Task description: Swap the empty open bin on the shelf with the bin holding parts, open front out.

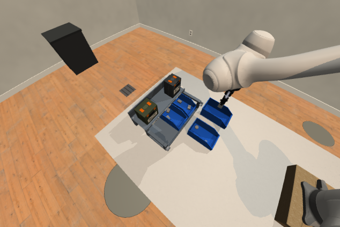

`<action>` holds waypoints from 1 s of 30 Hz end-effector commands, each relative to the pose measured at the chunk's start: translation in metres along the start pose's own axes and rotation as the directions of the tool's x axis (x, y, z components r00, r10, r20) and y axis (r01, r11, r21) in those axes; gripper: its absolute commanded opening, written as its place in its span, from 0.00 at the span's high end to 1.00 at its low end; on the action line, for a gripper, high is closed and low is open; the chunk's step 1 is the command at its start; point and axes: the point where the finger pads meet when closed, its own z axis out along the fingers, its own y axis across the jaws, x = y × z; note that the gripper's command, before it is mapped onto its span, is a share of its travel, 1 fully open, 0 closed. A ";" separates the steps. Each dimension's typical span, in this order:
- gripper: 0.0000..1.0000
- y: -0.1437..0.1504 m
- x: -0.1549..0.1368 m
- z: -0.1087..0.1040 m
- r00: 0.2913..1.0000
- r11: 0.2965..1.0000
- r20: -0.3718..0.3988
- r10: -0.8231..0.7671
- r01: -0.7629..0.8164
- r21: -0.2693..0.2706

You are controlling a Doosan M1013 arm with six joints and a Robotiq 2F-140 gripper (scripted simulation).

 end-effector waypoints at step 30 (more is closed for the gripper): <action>0.90 0.000 0.000 0.055 1.000 1.000 0.000 0.000 0.000 0.000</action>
